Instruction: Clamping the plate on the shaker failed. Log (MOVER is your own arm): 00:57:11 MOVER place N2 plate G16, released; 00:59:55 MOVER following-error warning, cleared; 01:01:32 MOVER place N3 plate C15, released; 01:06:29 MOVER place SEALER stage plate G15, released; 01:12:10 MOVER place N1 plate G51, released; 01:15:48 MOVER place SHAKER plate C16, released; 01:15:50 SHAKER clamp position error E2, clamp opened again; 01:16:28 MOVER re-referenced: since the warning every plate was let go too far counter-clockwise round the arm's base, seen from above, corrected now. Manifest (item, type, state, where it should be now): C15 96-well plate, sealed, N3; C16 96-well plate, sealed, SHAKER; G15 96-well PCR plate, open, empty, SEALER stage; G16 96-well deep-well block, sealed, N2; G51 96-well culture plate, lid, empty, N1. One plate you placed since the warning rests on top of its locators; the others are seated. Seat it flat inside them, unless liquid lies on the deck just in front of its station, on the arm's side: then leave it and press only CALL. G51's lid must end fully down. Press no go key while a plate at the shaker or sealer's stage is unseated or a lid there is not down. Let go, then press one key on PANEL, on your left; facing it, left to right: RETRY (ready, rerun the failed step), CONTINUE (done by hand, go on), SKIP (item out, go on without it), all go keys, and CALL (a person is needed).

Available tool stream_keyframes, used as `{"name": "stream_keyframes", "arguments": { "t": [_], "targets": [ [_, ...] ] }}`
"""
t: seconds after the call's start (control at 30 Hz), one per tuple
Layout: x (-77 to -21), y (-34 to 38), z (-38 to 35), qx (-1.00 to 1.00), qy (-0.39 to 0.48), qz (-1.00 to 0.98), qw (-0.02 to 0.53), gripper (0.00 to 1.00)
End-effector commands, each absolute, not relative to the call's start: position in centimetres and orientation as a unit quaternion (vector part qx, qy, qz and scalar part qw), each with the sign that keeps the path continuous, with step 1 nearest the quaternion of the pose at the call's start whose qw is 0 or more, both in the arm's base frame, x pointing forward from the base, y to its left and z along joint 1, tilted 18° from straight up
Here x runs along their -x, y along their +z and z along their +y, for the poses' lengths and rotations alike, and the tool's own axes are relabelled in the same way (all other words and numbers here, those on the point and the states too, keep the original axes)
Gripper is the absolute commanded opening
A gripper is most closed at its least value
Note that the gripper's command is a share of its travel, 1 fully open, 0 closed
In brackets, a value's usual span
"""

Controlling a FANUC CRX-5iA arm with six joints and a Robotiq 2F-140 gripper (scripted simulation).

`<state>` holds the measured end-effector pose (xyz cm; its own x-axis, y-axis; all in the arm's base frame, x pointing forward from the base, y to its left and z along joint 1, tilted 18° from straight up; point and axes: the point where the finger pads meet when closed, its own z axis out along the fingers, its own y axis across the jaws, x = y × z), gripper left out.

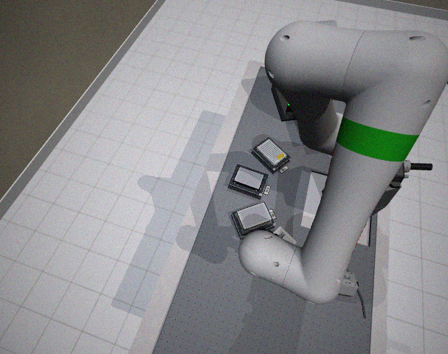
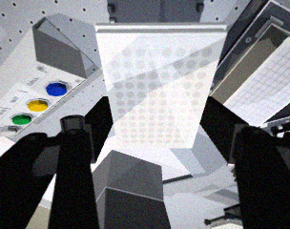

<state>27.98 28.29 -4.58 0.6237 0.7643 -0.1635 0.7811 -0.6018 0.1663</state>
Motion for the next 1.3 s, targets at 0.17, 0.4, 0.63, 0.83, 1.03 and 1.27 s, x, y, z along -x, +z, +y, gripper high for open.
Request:
{"name": "stream_keyframes", "arguments": {
  "t": [0.17, 0.4, 0.63, 0.83, 1.03, 1.27],
  "targets": [
    [-28.1, -4.8, 28.4, -0.894, -0.037, 0.432, 0.111, 0.10],
    [-28.1, -5.0, 28.4, -0.894, -0.037, 0.432, 0.111, 0.10],
    [-28.2, -5.2, 28.4, -0.894, -0.037, 0.432, 0.111, 0.10],
    [-28.3, -5.3, 28.5, -0.894, -0.037, 0.432, 0.111, 0.10],
    [-28.3, -5.5, 28.5, -0.894, -0.037, 0.432, 0.111, 0.10],
    [-28.4, -5.7, 28.5, -0.894, -0.037, 0.432, 0.111, 0.10]
  ]
}}
